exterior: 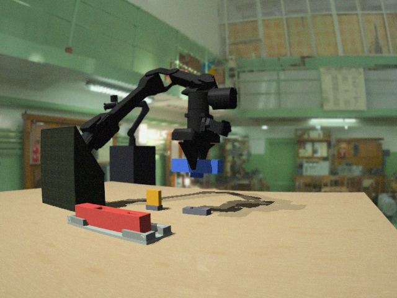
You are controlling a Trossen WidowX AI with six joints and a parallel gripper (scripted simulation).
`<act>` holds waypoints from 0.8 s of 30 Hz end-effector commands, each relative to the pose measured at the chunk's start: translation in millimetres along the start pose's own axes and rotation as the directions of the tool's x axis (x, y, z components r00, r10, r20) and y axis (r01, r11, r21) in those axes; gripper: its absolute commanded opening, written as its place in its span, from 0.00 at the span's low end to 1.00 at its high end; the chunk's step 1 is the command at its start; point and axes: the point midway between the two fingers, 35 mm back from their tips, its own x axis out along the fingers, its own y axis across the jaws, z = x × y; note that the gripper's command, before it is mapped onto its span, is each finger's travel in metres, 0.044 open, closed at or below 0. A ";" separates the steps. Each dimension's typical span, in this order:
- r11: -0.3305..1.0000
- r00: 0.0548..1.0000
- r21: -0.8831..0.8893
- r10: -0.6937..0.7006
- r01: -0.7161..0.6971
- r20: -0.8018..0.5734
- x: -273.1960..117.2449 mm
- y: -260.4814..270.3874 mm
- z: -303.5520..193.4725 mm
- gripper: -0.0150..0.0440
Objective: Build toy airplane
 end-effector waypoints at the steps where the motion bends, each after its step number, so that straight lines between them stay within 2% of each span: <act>1: 1.000 1.000 -0.008 0.005 -0.005 0.011 -16.4 2.2 -0.2 0.25; 9: 1.000 1.000 0.003 0.007 -0.007 0.014 -27.4 1.0 -1.9 0.25; 24: 0.978 1.000 0.208 -0.018 0.013 0.020 -24.4 -44.0 0.1 0.25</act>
